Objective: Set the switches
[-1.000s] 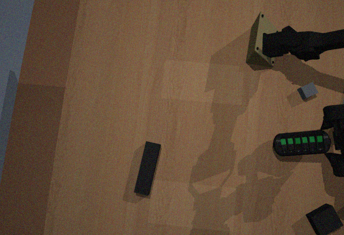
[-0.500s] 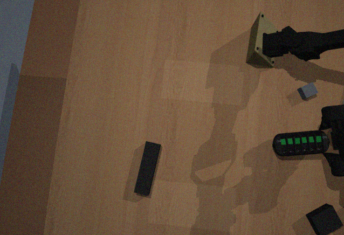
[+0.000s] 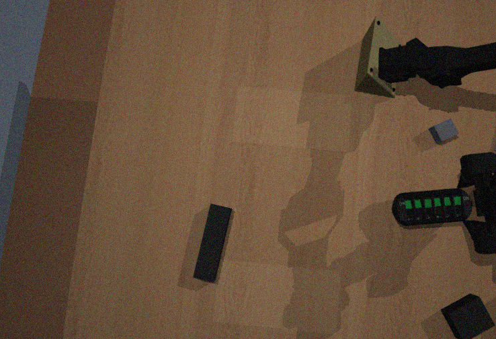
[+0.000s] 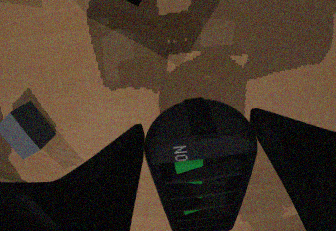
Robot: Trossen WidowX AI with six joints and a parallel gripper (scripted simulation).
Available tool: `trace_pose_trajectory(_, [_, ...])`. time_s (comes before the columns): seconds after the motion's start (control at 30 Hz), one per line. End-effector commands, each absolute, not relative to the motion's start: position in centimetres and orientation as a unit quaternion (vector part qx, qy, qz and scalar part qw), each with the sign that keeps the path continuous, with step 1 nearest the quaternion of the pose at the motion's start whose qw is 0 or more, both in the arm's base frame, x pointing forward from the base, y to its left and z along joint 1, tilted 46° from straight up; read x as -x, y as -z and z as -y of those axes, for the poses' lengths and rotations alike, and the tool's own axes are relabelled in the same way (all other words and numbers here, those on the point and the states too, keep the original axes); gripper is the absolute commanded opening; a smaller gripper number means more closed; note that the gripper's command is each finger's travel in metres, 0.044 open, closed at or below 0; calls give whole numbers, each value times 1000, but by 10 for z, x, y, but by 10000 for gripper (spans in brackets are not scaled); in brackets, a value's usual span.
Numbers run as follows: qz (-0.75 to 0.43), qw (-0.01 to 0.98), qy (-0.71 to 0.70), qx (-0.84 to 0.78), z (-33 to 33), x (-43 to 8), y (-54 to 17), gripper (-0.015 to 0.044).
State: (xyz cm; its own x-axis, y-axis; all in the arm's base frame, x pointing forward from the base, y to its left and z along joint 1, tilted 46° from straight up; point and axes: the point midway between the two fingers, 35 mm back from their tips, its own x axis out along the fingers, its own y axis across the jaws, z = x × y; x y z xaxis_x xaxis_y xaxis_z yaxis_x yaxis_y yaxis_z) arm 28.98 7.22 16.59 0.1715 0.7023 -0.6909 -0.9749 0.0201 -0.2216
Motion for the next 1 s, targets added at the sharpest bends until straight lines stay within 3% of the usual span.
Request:
trace_pose_trajectory(0.0, [-206,685,-610,341,-73,-290,-161,338])
trace_pose_trajectory(0.6, [-200,685,-612,340,-76,-291,-162,338])
trace_pose_trajectory(0.73, [-200,686,-612,340,-77,-291,-161,440])
trace_pose_trajectory(0.97, [-200,686,-612,340,-77,-291,-161,440])
